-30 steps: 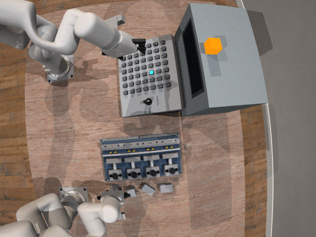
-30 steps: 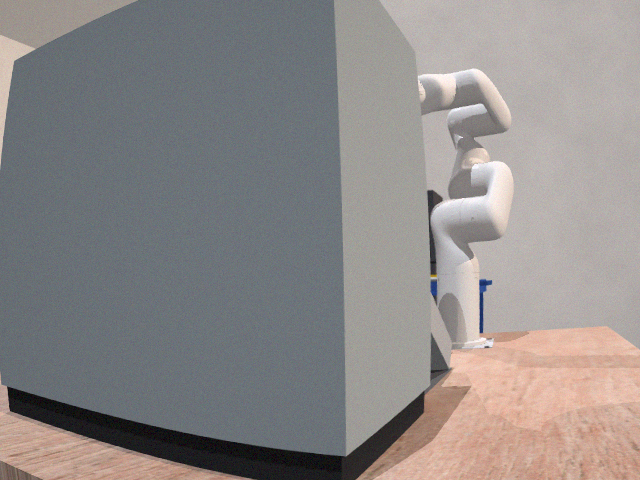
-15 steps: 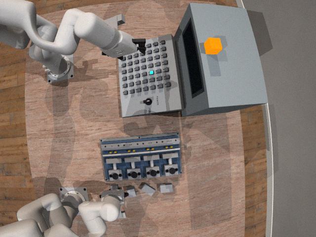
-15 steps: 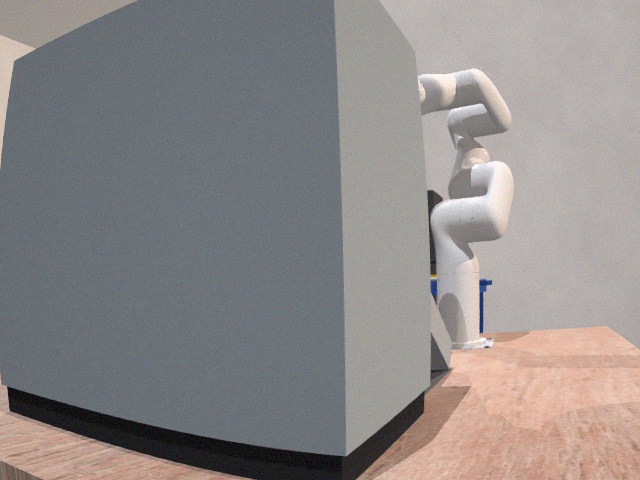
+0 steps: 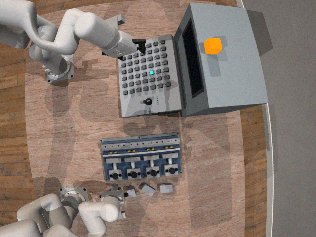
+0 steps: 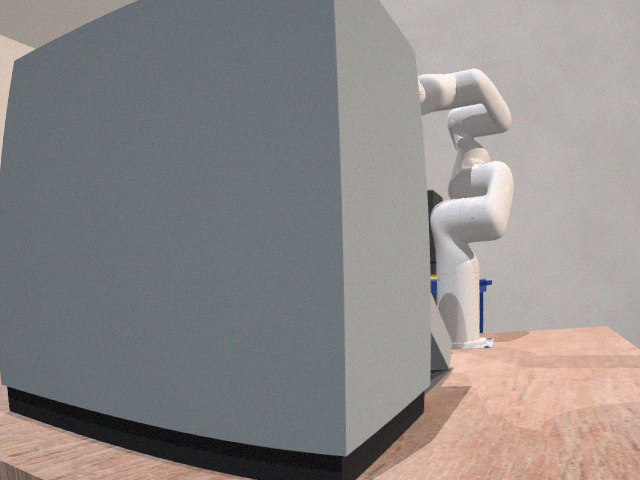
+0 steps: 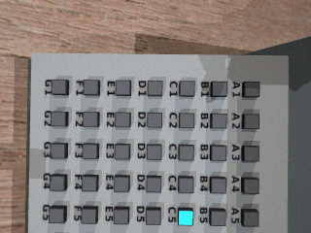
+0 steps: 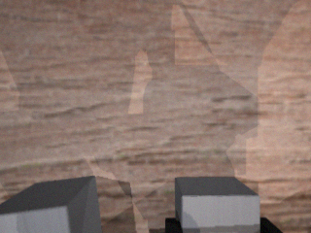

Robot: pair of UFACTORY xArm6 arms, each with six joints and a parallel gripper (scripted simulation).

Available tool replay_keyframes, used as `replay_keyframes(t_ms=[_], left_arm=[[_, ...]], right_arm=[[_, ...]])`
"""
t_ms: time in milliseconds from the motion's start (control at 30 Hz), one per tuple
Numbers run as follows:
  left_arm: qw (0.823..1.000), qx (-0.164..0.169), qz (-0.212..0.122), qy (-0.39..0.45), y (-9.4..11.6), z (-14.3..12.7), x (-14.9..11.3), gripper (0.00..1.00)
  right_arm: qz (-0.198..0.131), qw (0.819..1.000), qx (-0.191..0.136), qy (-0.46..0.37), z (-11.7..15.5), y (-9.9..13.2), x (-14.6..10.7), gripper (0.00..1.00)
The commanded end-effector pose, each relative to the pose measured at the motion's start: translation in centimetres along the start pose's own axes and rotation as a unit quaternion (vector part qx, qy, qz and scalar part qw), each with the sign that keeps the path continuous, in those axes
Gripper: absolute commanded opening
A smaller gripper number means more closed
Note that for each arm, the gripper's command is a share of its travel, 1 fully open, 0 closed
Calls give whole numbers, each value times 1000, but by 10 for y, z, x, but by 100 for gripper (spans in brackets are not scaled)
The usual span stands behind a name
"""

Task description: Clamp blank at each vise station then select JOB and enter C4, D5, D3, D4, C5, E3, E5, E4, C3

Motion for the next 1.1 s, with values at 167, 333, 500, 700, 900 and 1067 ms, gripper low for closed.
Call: replay_keyframes(t_ms=[167, 333, 500, 700, 900, 1067], left_arm=[[1000, -2, -1, 0, 2, 1, 0, 100], [1000, -2, -1, 0, 2, 1, 0, 100], [1000, -2, -1, 0, 2, 1, 0, 100], [1000, -2, -1, 0, 2, 1, 0, 100], [1000, -2, -1, 0, 2, 1, 0, 100], [1000, -2, -1, 0, 2, 1, 0, 100]], right_arm=[[-1, 1000, 2, 0, -1, 1, 0, 0], [-1, 1000, 2, 0, -1, 8, 0, 0], [-1, 1000, 2, 0, -1, 55, 0, 0], [-1, 1000, 2, 0, -2, 132, -1, 0], [-1, 1000, 2, 0, -1, 165, 0, 0], [-1, 1000, 2, 0, -1, 165, 0, 0]])
Point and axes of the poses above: on each arm, the point where the finger pads meet when closed, its own y axis back along the fingers, its own z axis across the jaws, x = y × z, the point moved 7 cm from there along y, back along the fingers, and after that the axes turned 4 degrees about -y, right-handed, at the moved point
